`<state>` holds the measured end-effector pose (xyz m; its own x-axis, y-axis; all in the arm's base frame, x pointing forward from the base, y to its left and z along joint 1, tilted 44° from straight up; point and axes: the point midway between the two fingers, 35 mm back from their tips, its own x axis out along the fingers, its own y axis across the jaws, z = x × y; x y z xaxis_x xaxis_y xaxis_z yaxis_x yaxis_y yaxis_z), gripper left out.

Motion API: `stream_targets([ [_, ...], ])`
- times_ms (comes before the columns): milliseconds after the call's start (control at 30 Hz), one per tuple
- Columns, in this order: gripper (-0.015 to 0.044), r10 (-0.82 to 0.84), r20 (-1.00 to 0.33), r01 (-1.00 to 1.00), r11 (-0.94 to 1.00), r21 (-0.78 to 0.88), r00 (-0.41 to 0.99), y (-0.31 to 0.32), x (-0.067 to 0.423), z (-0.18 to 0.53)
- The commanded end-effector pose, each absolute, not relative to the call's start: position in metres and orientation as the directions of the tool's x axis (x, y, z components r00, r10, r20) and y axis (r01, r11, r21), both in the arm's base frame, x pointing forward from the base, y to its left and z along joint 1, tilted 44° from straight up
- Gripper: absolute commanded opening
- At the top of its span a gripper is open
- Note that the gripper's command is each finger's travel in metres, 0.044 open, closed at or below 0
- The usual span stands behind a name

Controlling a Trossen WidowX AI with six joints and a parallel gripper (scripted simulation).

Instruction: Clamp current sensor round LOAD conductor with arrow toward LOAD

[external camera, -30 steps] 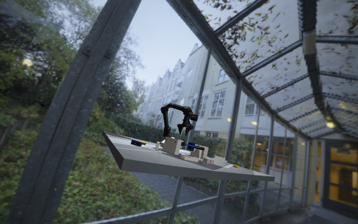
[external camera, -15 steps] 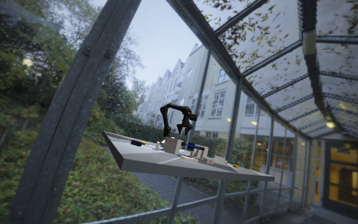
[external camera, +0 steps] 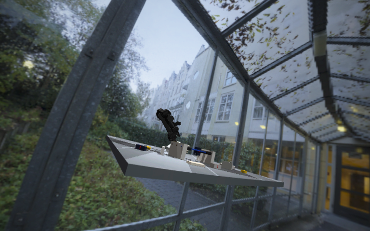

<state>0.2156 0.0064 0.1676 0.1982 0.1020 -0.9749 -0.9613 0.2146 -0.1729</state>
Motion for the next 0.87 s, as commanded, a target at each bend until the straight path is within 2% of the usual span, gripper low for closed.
stream_targets([
  [0,0.044,0.221,-0.896,-0.908,0.263,-0.326,0.385,-0.001,0.202,0.188],
  [67,0.044,0.234,-0.876,-0.894,0.271,-0.358,0.421,-0.002,0.2,0.192],
  [167,0.044,0.205,-0.899,-0.906,0.269,-0.328,0.386,-0.002,0.203,0.19],
  [633,0.044,0.205,-0.899,-0.906,0.269,-0.328,0.386,-0.002,0.203,0.19],
  [700,0.044,0.191,-0.916,-0.918,0.261,-0.299,0.353,-0.001,0.205,0.187],
  [800,0.044,0.106,-0.971,-0.958,0.22,-0.185,0.212,0.006,0.214,0.17],
  [833,0.044,0.164,-0.934,-0.929,0.252,-0.272,0.318,0.0,0.207,0.183],
])
